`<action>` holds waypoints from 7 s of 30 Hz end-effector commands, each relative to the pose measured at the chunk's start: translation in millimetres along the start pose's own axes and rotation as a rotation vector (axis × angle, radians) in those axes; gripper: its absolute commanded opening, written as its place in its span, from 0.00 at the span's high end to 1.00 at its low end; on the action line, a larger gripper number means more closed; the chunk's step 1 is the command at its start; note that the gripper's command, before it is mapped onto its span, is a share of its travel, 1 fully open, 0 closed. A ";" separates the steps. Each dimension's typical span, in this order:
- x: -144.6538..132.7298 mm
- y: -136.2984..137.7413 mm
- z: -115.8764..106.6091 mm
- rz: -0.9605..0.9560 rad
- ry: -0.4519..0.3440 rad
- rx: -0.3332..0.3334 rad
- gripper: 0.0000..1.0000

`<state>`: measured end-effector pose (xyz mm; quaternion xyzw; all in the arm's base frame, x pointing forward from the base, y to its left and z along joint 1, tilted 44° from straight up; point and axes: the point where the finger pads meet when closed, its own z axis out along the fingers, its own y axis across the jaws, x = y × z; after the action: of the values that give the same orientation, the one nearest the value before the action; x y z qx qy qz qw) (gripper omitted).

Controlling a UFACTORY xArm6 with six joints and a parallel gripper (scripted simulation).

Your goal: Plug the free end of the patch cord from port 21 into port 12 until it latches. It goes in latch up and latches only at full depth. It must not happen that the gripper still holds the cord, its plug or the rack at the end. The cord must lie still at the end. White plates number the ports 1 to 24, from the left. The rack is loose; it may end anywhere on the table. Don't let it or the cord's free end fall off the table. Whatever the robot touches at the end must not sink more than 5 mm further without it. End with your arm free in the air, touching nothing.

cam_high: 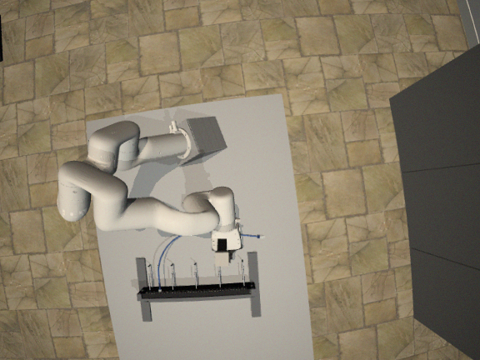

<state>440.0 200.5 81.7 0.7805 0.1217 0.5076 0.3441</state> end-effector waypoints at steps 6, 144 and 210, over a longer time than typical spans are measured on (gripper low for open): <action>1.8 17.2 -0.6 0.003 0.002 0.001 1.00; 1.6 99.0 6.3 0.003 0.002 0.001 1.00; 1.5 198.9 83.1 0.003 0.002 0.001 1.00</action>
<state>452.3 30.4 200.2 0.7819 0.1205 0.5054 0.3446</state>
